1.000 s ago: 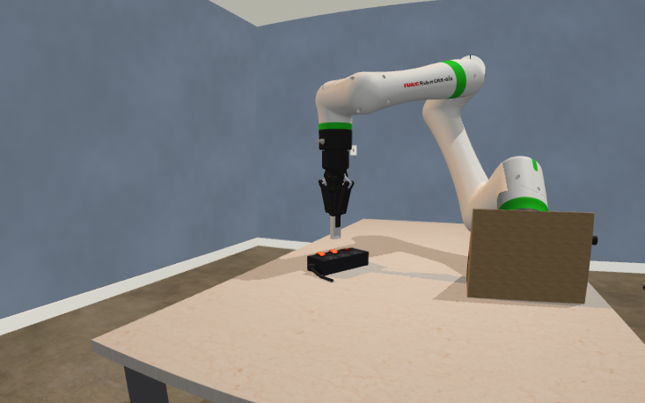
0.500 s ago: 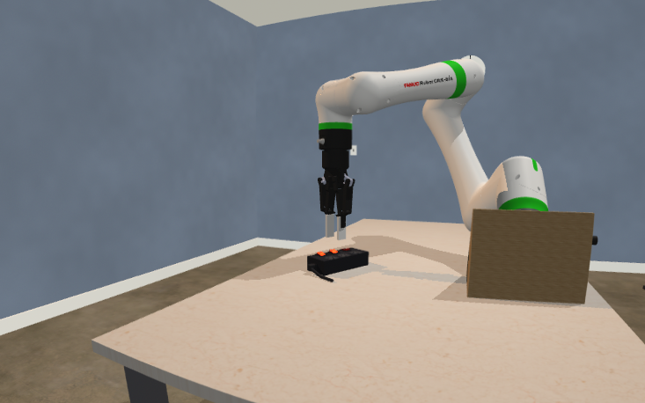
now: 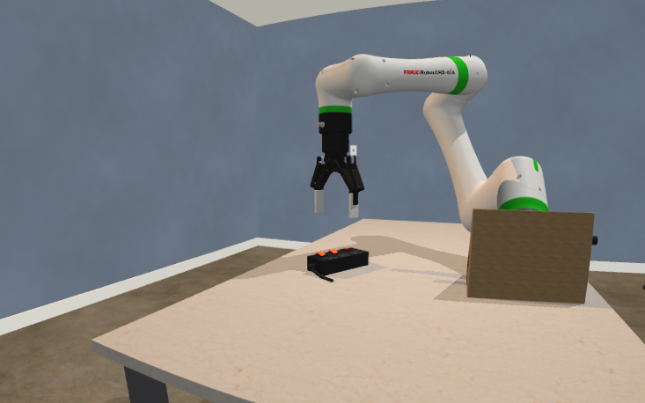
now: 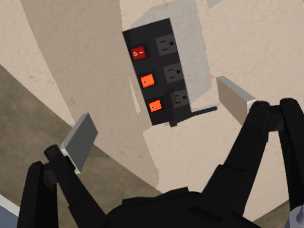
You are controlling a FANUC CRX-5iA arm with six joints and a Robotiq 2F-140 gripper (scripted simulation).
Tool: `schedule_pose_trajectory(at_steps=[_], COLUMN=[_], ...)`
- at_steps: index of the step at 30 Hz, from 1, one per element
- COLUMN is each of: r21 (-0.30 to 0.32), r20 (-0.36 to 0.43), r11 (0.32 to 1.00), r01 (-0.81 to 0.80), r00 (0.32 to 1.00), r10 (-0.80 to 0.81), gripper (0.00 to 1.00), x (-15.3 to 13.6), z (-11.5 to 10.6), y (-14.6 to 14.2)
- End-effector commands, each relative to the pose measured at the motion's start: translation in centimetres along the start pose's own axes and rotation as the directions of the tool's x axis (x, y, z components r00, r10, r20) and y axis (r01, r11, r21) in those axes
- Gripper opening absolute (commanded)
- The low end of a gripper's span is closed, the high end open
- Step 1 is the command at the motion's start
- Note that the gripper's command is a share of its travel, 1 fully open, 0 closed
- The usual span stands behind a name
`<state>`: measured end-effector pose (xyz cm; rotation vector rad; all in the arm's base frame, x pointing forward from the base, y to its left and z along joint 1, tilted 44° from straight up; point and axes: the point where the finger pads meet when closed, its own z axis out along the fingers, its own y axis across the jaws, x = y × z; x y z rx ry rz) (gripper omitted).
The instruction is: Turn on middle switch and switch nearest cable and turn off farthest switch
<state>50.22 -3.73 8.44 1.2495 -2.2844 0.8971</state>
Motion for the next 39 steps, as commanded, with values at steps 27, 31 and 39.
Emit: schedule_pose_trajectory(at_steps=[27, 31, 39], r21=[0.000, 0.000, 0.000], r20=[-0.001, -0.001, -0.001], r11=[1.000, 1.000, 1.000], r01=[0.000, 0.000, 0.000], r00=[1.000, 1.000, 1.000], r10=[0.000, 0.000, 0.000], gripper=[1.00, 1.00, 1.00], x=[0.0, 0.0, 0.0], z=[-3.9, -3.9, -3.9], y=[0.0, 0.0, 0.0])
